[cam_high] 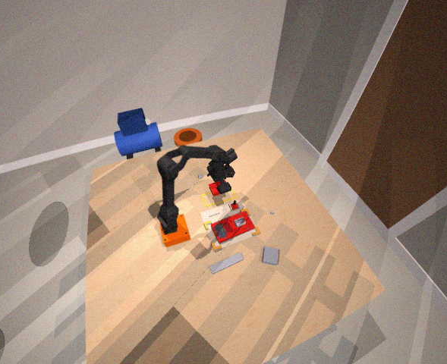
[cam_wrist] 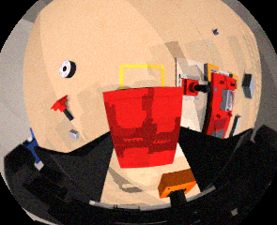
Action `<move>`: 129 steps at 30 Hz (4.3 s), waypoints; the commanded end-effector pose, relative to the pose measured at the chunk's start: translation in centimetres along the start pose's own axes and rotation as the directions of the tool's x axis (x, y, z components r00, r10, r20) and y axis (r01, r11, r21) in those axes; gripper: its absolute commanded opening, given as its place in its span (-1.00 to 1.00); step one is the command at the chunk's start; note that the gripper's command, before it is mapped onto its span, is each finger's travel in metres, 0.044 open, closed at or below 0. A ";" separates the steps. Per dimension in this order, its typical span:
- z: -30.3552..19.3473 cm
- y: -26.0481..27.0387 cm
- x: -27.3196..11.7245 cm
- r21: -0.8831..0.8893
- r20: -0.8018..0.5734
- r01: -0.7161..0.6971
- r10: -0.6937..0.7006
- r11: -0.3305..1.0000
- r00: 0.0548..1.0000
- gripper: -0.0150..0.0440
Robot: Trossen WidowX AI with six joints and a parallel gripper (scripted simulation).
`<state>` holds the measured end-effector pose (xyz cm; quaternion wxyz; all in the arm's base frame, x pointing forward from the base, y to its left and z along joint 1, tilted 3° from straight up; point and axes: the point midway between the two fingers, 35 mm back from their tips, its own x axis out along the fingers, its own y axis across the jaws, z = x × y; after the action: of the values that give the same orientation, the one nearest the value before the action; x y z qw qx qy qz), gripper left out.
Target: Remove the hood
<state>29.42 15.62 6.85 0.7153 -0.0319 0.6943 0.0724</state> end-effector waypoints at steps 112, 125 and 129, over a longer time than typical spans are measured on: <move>-0.4 -0.1 7.0 0.005 -0.008 0.004 -0.004 1.000 1.000 -0.49; -0.4 -0.1 6.7 0.000 -0.005 0.001 -0.001 1.000 1.000 0.31; -0.4 -0.1 6.7 0.000 -0.005 0.001 -0.001 1.000 1.000 0.67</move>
<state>29.21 15.88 0.09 0.7135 -0.0325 0.6962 0.0718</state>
